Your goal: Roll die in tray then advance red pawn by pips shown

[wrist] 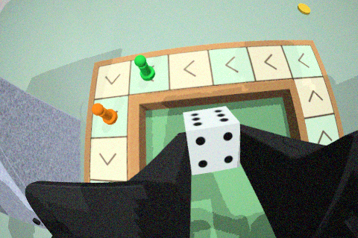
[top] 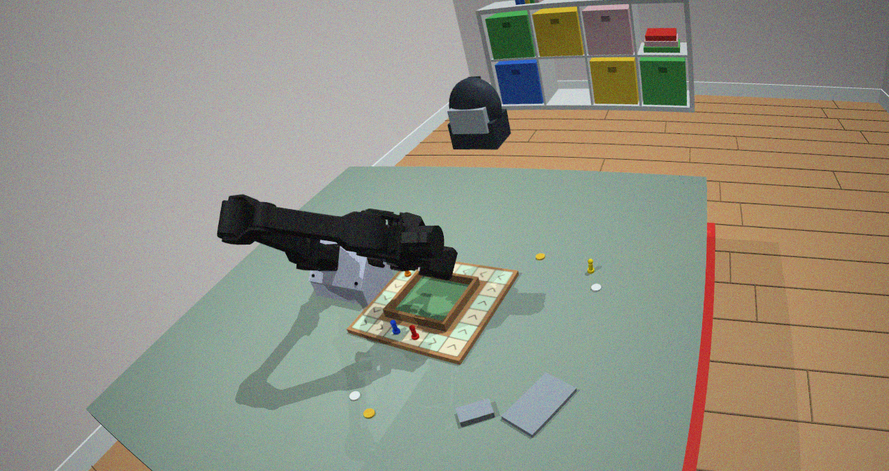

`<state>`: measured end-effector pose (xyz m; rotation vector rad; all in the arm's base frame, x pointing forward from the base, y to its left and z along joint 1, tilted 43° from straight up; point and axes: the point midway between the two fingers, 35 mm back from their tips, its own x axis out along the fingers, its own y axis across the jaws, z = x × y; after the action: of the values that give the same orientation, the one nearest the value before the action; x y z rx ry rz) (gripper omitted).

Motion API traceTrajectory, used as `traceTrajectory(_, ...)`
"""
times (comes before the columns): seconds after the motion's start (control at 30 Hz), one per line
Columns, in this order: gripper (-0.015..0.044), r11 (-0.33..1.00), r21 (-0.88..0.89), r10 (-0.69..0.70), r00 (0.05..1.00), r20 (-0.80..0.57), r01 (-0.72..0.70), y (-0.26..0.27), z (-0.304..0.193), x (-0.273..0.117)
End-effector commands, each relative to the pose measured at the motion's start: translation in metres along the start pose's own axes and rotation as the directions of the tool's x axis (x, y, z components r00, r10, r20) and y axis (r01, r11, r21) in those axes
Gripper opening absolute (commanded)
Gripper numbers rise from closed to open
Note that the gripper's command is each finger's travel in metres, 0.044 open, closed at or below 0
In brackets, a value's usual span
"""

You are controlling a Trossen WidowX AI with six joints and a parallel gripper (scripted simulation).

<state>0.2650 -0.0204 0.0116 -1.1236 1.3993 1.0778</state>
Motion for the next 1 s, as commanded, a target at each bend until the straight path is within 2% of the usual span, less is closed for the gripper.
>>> traceTrajectory(0.0,0.0000,0.999,-0.019,-0.037,0.991,0.127,0.040,0.002,0.000,0.000)
traceTrajectory(0.1,0.0000,0.997,-0.028,-0.067,0.979,0.193,0.073,0.001,0.000,-0.001)
traceTrajectory(0.2,0.0000,0.997,-0.028,-0.069,0.978,0.198,0.076,0.000,0.000,-0.004)
traceTrajectory(0.4,0.0000,0.997,-0.028,-0.070,0.978,0.198,0.077,-0.006,-0.001,-0.050)
traceTrajectory(0.97,0.0000,0.997,-0.028,-0.070,0.978,0.198,0.077,-0.004,-0.001,-0.049)
